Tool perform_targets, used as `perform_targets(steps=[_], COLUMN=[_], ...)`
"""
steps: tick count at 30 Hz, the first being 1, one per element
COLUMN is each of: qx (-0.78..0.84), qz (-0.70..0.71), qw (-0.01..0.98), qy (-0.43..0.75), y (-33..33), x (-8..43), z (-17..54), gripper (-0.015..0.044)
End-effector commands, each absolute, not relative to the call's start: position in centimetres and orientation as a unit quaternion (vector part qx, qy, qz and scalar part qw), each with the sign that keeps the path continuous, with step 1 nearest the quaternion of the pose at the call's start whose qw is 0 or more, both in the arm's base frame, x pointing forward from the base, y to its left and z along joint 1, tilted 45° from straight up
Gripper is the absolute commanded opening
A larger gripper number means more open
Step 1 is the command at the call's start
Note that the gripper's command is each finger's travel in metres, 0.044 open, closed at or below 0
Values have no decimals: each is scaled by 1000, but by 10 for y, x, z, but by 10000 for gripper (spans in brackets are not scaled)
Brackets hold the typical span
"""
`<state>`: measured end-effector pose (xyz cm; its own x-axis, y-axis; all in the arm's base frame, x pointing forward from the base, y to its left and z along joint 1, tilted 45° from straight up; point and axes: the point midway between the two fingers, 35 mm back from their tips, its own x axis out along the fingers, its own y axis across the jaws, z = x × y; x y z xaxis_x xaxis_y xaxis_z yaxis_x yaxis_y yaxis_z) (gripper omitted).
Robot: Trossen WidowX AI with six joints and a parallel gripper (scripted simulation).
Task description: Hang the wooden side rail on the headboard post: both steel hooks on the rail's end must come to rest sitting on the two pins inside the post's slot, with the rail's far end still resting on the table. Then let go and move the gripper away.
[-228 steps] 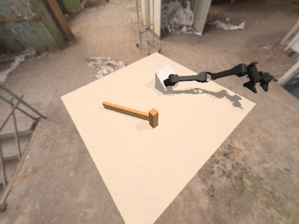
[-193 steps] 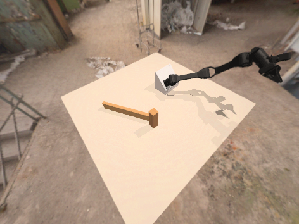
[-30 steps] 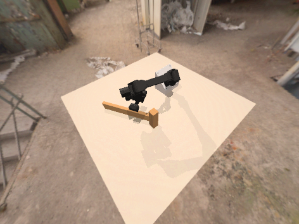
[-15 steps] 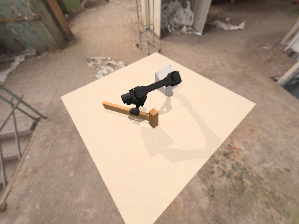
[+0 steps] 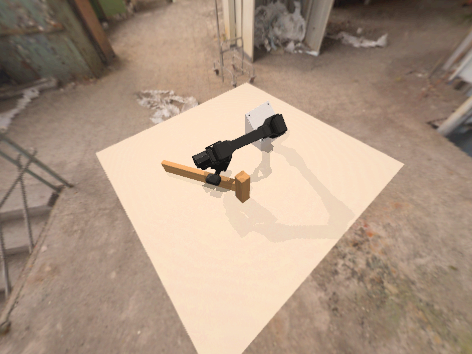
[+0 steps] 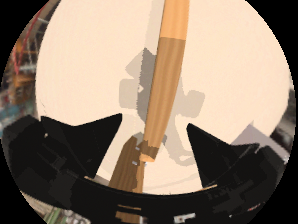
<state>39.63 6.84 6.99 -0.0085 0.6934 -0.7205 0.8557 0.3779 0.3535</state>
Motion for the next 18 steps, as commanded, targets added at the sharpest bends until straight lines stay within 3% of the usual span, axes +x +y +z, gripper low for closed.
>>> perform_targets(steps=[1,18], qx=[552,553], qz=[-93,-93], qw=[436,435], qy=[705,704], y=[73,92], x=[395,395], z=[65,45], gripper=[440,440])
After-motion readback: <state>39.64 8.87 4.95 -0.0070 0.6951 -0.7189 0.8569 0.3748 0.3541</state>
